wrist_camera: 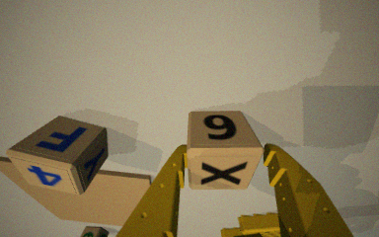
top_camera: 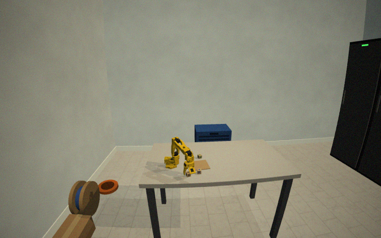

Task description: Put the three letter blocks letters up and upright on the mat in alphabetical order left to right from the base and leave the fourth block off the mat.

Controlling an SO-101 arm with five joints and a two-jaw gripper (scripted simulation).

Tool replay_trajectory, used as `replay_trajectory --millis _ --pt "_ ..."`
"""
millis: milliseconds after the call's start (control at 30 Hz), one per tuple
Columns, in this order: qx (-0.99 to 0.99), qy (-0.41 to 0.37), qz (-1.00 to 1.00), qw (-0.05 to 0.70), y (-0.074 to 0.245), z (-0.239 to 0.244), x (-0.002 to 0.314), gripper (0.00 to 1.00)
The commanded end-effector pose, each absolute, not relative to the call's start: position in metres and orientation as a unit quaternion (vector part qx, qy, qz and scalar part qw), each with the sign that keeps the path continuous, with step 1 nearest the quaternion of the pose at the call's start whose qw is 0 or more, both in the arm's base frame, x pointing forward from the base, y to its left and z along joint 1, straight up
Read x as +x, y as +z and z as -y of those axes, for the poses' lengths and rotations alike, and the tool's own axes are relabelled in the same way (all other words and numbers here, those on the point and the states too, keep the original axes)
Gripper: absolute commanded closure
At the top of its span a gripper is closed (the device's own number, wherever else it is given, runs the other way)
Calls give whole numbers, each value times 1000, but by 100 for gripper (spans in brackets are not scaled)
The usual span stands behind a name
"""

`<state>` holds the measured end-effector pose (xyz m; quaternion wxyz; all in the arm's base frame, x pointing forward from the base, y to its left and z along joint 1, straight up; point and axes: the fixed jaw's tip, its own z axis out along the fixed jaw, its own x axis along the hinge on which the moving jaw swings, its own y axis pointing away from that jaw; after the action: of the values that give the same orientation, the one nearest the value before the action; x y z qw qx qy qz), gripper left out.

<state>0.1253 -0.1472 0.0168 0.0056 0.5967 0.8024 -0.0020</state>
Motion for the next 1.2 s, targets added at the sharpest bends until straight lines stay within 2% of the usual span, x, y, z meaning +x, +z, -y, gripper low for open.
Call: replay_trajectory --millis 0,233,633,1167 --pt "601 -16 -797 60 33 160 134 70" --pt "601 -16 -797 60 33 160 134 65" --pt "601 -16 -797 60 35 161 135 64" --pt "601 -16 -797 60 78 158 133 64"
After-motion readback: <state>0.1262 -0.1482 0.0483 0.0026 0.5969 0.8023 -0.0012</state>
